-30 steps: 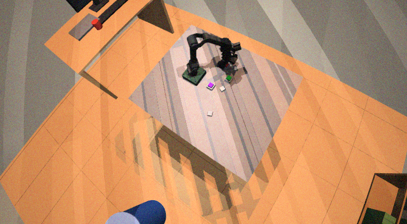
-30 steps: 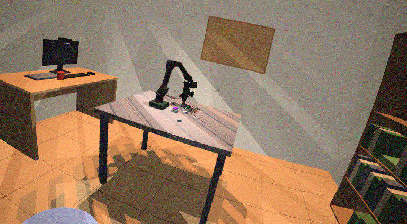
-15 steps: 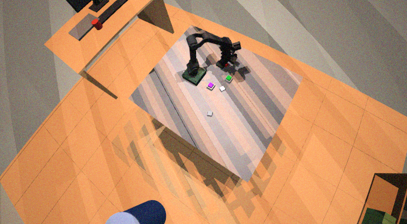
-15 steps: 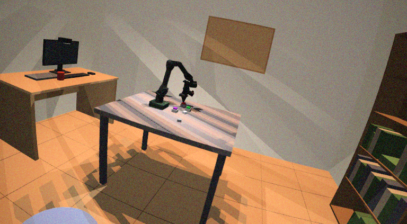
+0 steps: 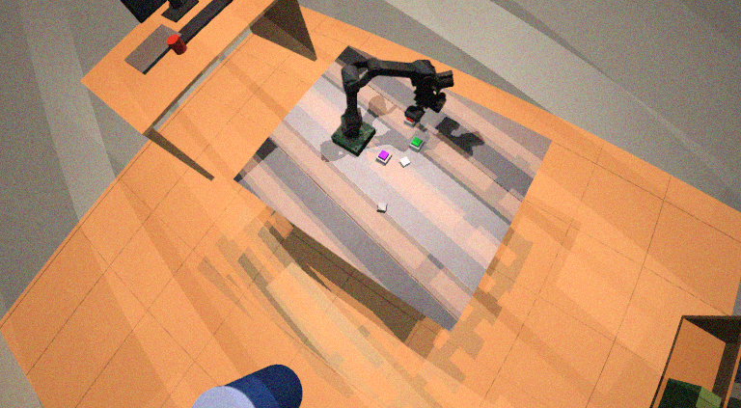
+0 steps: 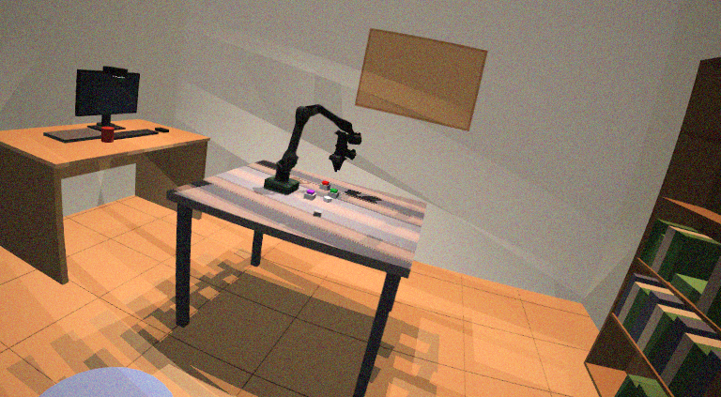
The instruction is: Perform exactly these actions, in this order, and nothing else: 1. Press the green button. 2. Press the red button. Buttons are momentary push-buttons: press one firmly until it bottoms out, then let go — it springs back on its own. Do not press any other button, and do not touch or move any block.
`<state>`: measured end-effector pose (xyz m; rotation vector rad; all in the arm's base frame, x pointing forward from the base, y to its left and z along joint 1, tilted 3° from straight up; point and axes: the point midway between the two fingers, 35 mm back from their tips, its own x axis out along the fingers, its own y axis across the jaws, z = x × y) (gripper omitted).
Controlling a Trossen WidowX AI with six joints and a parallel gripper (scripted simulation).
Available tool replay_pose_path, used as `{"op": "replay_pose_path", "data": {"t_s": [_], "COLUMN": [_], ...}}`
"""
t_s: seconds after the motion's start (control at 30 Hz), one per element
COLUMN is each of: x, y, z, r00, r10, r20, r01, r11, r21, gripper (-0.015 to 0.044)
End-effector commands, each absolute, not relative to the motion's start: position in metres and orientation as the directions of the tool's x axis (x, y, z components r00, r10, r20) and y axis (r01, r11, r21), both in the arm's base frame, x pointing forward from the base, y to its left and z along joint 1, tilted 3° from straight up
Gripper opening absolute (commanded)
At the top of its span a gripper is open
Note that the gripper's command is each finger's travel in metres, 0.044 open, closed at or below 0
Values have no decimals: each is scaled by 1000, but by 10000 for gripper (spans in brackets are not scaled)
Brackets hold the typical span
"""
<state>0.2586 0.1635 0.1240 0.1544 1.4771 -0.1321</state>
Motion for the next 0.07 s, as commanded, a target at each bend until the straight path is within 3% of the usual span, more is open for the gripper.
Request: {"op": "replay_pose_path", "data": {"t_s": [0.0,0.03], "x": [266,266], "y": [159,159], "z": [133,133], "r00": [79,79], "r10": [-3,-3], "r20": [-997,-997], "r01": [173,173], "r11": [985,985], "r21": [11,11], "gripper": [335,335]}}
